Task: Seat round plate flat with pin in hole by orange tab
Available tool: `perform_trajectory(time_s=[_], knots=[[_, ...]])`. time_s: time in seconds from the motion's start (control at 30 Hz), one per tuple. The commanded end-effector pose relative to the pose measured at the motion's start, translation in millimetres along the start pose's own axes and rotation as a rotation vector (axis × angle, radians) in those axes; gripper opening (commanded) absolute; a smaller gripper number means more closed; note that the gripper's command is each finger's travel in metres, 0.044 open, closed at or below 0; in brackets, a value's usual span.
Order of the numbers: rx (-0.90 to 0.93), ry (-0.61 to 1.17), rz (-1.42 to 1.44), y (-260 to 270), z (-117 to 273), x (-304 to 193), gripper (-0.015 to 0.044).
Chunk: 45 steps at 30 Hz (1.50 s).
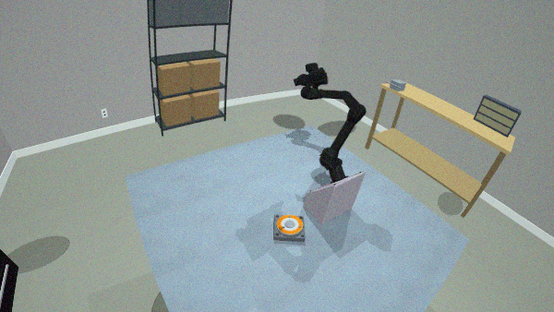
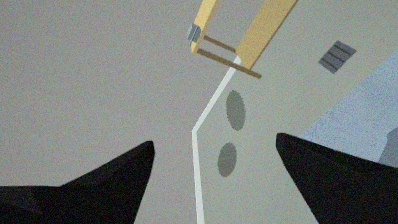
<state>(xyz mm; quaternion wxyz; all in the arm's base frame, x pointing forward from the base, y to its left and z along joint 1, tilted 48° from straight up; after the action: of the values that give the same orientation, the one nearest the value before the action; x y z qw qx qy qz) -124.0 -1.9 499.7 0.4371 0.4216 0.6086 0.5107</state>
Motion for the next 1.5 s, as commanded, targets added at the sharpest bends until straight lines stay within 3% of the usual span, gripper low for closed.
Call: perform_trajectory(time_s=[0.0,0.13,0.3,0.47,0.57,0.63,0.8,1.0,1.23,1.47], knots=[[0.011,0.007,0.01,1,0,-2,0.0374],[0.103,0.172,0.266,8,7,-81,0.0269],[0.178,0.26,0.349,8,19,-123,0.0138],[0.298,0.466,0.586,-8,60,-207,0.0006],[0.375,0.516,0.66,-12,72,-223,0.0],[0.469,0.63,0.795,-27,103,-259,0.0],[0.56,0.762,0.931,-49,145,-294,0.0],[0.764,0.985,1.131,-90,229,-332,0.0],[0.982,1.189,1.394,-152,315,-343,0.0],[1.211,1.384,1.614,-222,395,-322,0.0]])
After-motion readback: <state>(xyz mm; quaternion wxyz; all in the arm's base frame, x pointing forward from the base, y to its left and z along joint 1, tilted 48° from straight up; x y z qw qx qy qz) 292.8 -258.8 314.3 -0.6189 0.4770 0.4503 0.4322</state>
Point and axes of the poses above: the point midway between the two fingers, 35 mm back from their tips, its own z axis back along the fingers, its own y axis across the jaws, x = y × z, the point moved 3 cm from there along z, back along the fingers, and after that the axes turned 14 degrees about z, right-handed, at the moved point
